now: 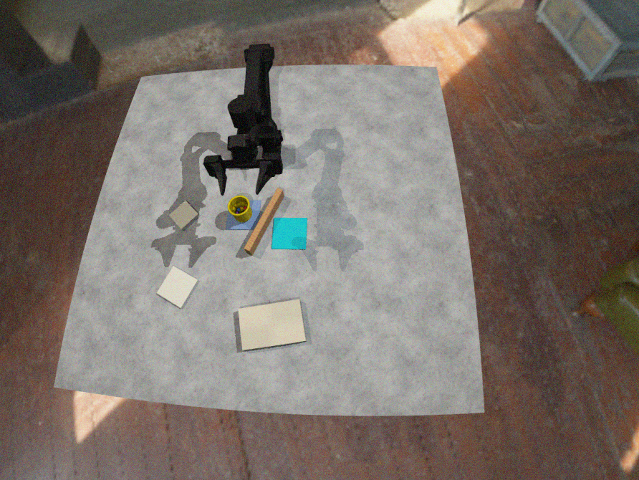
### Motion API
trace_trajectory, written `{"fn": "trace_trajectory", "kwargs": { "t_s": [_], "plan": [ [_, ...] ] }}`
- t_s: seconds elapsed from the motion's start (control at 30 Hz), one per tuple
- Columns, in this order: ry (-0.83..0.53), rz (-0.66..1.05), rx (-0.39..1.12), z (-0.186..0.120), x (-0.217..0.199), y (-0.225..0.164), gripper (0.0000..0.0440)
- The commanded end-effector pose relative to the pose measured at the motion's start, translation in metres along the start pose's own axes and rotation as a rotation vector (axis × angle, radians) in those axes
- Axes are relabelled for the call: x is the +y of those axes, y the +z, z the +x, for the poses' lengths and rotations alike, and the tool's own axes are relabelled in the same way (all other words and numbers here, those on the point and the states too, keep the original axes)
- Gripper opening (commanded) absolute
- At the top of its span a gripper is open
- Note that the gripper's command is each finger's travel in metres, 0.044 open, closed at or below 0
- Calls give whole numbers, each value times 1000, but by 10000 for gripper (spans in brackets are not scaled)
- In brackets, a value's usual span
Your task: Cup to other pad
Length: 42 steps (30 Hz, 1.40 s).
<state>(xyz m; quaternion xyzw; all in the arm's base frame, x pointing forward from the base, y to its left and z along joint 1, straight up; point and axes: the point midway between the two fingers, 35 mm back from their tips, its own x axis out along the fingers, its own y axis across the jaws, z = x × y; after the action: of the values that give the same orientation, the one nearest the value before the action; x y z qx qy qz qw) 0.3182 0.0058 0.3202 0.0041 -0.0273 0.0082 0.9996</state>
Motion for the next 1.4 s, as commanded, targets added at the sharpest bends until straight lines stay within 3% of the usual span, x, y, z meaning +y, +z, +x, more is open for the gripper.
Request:
{"fn": "trace_trajectory", "kwargs": {
  "t_s": [0.0,0.37,1.37],
  "plan": [
    [-2,6,6,0,0,-1,374],
    [2,86,127,-3,8,-18,95],
    [29,289,580,-9,49,-53,104]
  ]
}}
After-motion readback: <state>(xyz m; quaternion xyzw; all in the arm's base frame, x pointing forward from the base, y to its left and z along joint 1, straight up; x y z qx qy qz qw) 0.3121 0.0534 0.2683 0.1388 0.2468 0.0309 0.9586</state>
